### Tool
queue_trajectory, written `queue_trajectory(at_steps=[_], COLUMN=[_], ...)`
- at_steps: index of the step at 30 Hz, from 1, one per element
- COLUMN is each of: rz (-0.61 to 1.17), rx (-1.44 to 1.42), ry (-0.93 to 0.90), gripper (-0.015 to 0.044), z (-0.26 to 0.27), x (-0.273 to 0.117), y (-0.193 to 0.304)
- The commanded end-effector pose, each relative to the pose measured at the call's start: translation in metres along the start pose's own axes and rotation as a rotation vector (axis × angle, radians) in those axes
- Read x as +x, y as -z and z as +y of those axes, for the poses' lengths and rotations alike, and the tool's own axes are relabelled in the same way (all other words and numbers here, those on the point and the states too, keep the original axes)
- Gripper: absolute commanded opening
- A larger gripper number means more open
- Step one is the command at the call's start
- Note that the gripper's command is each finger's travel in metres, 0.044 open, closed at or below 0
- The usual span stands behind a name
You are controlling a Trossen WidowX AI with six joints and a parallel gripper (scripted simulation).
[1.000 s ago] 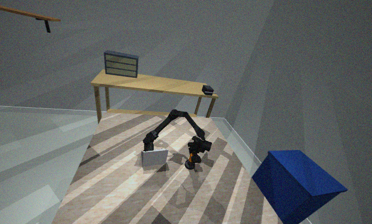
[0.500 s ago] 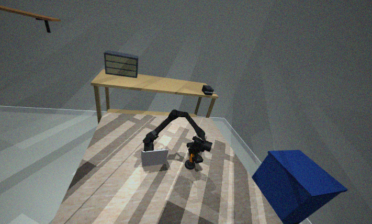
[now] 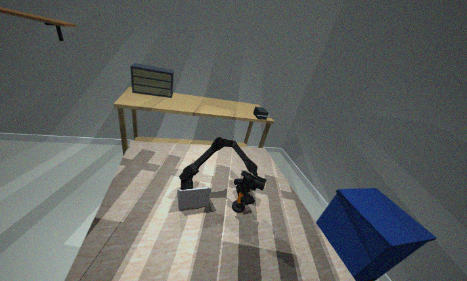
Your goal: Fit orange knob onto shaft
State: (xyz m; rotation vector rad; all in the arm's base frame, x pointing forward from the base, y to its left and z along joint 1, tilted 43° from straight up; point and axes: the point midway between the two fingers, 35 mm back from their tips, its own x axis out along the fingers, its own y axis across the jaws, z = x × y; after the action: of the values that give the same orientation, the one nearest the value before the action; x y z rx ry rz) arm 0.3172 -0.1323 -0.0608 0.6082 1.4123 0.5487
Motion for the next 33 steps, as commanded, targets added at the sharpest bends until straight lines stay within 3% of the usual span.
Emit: queue_trajectory(at_steps=[1, 33], rz=[-0.006, -0.006], rx=[-0.007, -0.009], ry=[0.007, 0.006], gripper=[0.0, 0.0], z=[0.0, 0.001], x=[-0.004, 0.015], y=[-0.002, -0.002])
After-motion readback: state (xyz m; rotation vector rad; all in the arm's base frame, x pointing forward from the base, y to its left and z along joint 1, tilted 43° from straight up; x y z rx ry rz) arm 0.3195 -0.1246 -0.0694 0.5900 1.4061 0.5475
